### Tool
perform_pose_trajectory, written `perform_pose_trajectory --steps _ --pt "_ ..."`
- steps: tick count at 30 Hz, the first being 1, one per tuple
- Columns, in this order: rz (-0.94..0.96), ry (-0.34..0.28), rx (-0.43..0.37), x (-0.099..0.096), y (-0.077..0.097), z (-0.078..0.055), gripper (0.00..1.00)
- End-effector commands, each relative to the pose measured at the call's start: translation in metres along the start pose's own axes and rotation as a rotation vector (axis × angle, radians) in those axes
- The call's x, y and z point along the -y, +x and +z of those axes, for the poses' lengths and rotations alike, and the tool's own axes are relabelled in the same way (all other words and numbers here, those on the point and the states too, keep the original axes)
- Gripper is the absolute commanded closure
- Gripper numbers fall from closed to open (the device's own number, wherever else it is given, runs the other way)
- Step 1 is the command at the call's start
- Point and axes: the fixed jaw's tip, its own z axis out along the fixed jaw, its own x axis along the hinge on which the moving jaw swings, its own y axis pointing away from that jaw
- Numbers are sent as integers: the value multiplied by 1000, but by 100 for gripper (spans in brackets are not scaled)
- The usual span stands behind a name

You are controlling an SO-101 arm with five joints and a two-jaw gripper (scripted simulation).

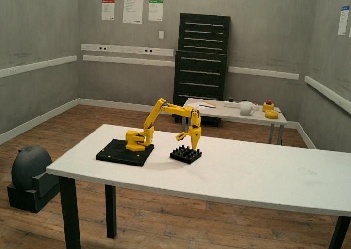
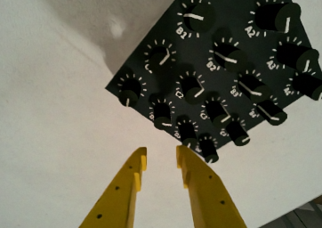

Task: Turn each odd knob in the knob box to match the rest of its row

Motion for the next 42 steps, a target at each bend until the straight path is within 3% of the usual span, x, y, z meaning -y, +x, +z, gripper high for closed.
perform_pose_trajectory --steps 1,15,42 --pt "-1 14 26 0 -4 6 90" --pt "-1 14 26 1 -8 13 90" --pt "-1 14 26 1 -8 11 90"
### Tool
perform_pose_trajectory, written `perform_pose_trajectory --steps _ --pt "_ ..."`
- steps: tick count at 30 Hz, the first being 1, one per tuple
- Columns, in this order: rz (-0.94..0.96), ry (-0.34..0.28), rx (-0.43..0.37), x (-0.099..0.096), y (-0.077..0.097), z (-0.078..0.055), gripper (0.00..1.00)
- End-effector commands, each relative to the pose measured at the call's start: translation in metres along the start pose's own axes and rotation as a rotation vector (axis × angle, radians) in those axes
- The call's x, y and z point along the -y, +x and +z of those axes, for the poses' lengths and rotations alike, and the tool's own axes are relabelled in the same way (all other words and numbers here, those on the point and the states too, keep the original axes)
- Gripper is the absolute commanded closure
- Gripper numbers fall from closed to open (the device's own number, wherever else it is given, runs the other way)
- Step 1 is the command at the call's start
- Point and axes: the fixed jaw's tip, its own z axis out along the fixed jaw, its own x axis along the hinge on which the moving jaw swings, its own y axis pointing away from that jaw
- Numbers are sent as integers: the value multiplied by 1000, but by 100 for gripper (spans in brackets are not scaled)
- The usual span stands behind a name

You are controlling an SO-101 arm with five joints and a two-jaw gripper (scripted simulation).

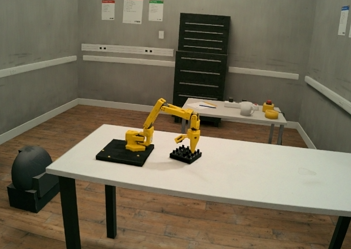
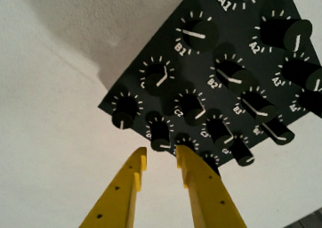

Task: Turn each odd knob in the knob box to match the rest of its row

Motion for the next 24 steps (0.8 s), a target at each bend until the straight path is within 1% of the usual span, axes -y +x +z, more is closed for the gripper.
perform_pose_trajectory --steps 1,6,24 --pt "-2 2 1 -1 -1 -2 90" --pt "-2 2 1 -1 0 -6 90" --pt "-2 2 1 -2 2 -8 90"
